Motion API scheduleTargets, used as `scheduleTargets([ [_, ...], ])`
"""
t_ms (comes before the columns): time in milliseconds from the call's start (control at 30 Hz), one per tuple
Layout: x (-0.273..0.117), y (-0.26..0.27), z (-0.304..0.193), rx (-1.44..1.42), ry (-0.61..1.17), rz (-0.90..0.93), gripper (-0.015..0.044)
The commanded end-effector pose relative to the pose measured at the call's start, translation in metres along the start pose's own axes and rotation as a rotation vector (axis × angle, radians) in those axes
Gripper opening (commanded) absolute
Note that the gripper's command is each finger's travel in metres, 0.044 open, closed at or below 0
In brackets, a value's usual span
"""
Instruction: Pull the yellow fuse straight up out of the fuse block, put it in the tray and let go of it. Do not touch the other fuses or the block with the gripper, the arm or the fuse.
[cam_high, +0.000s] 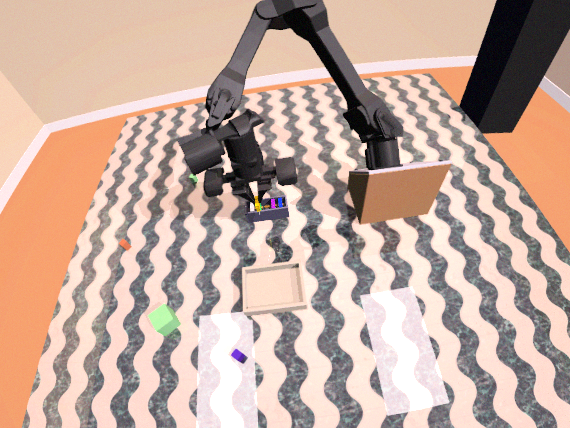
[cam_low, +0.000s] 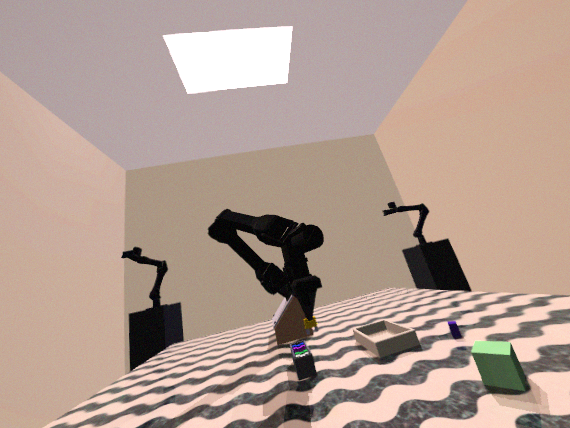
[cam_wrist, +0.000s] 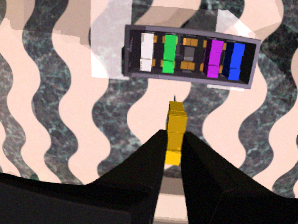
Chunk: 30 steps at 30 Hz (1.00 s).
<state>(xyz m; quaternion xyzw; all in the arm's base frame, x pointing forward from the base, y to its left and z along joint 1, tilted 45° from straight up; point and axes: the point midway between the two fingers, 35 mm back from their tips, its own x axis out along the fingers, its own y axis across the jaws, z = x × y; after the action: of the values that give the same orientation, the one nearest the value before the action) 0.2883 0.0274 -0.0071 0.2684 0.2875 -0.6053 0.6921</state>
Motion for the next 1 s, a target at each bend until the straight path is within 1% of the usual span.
scheduleTargets([
  [0, -0.003, 0.005, -0.026, 0.000, 0.009, 0.001, 0.0000],
  [433, -0.004, 0.007, -0.096, 0.000, 0.015, 0.001, 0.0000],
  [867, 0.001, -0.009, -0.167, 0.005, 0.003, -0.001, 0.0000],
  [967, 0.003, -0.012, -0.175, 0.006, 0.001, -0.001, 0.0000],
])
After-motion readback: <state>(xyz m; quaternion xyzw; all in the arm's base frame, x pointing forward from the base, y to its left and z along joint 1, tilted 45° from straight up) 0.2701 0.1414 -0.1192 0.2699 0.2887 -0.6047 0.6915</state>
